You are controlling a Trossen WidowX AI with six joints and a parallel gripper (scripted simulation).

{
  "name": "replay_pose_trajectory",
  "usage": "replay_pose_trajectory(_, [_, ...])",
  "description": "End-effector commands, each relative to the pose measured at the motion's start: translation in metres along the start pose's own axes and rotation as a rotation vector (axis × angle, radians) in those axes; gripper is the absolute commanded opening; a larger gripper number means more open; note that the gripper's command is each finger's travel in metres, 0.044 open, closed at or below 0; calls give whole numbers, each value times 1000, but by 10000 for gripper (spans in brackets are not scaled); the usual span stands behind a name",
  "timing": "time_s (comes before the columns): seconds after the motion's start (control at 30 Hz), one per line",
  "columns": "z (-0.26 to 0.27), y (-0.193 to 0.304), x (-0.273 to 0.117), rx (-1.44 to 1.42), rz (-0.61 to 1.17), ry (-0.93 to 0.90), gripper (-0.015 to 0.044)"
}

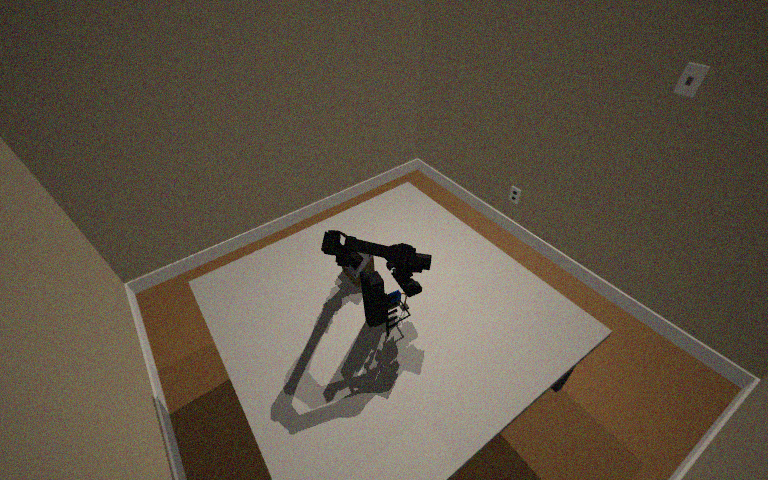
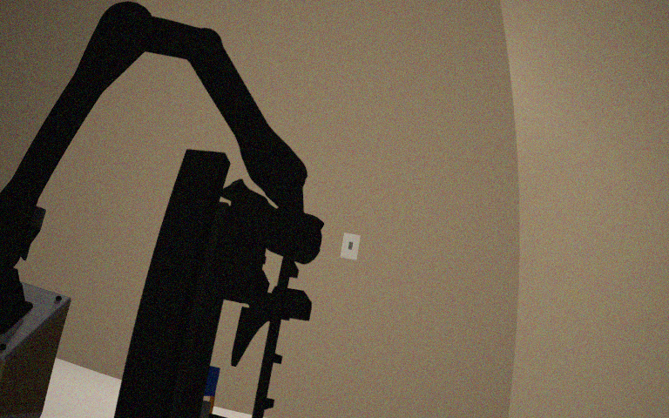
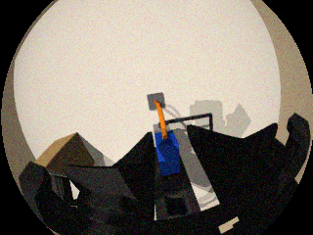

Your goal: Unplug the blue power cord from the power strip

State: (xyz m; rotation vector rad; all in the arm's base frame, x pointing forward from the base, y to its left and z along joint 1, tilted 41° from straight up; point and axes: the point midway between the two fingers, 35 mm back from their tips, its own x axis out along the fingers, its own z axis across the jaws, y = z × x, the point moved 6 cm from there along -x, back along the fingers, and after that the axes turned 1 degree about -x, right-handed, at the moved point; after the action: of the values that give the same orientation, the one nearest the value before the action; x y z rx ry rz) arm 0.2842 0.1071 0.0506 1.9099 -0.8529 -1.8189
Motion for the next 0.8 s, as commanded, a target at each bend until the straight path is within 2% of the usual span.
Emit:
replay_pose_trajectory(0.0, [2,8,3,-12,11,-7,160])
replay_pose_trajectory(0.77, [4,30,5,-12,13,-7,160])
